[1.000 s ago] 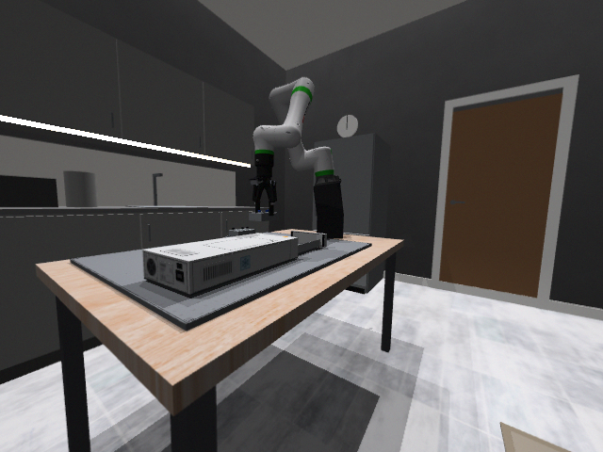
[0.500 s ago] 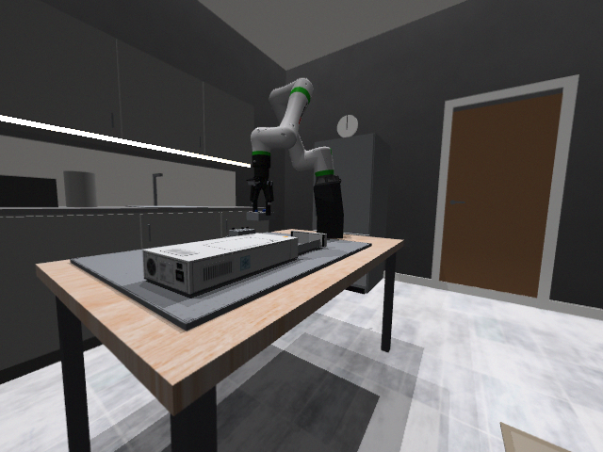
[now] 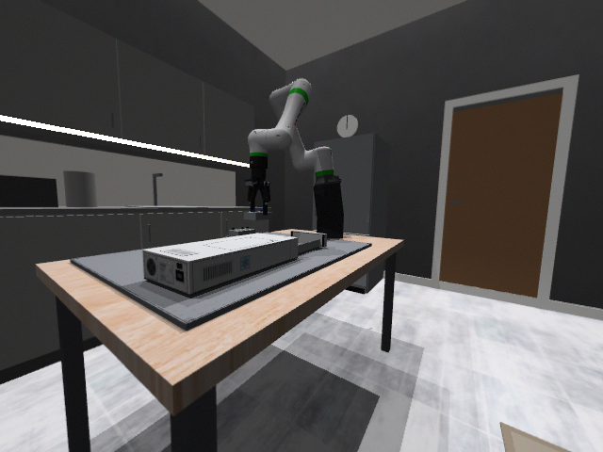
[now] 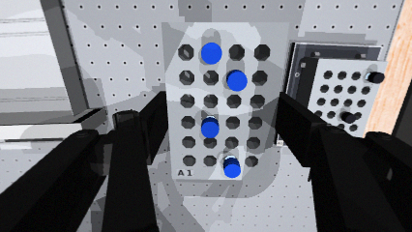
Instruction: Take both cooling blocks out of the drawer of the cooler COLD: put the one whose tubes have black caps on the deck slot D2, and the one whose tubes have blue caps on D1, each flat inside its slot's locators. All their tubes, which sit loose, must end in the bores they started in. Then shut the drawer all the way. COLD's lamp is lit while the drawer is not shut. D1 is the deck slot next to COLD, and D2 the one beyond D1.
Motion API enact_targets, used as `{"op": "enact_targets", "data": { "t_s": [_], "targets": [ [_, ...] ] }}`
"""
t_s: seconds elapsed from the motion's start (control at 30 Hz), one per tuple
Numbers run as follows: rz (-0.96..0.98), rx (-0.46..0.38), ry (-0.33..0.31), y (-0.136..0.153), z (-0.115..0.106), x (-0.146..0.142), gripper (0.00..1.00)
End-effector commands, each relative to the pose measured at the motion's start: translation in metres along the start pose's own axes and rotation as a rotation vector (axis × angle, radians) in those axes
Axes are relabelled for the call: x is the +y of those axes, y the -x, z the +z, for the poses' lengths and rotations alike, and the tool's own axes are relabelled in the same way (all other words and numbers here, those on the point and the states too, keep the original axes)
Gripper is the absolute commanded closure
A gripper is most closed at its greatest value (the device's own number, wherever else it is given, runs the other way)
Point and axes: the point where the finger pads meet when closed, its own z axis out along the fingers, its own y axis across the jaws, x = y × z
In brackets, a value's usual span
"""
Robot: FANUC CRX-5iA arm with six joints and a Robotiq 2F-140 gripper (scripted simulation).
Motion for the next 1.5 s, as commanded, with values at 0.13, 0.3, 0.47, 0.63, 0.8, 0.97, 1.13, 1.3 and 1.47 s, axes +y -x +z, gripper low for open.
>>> {"op": "enact_targets", "data": {
  "t_s": [0.13, 0.3, 0.47, 0.63, 0.8, 0.97, 1.13, 1.3, 1.47],
  "targets": [
    [0.000, 0.002, 0.000, 0.004, -0.001, 0.012, 0.90],
    [0.000, 0.002, 0.000, 0.010, -0.001, 0.025, 0.90],
    [0.000, 0.002, 0.000, 0.014, -0.001, 0.035, 0.90],
    [0.000, 0.002, 0.000, 0.014, -0.001, 0.035, 0.90],
    [0.000, 0.002, 0.000, 0.014, -0.001, 0.035, 0.90],
    [0.000, 0.002, 0.000, 0.014, -0.001, 0.035, 0.90],
    [0.000, 0.002, 0.000, 0.014, -0.001, 0.035, 0.90],
    [0.000, 0.002, 0.000, 0.014, -0.001, 0.035, 0.90],
    [0.000, 0.002, 0.000, 0.014, -0.001, 0.035, 0.90]
  ]
}}
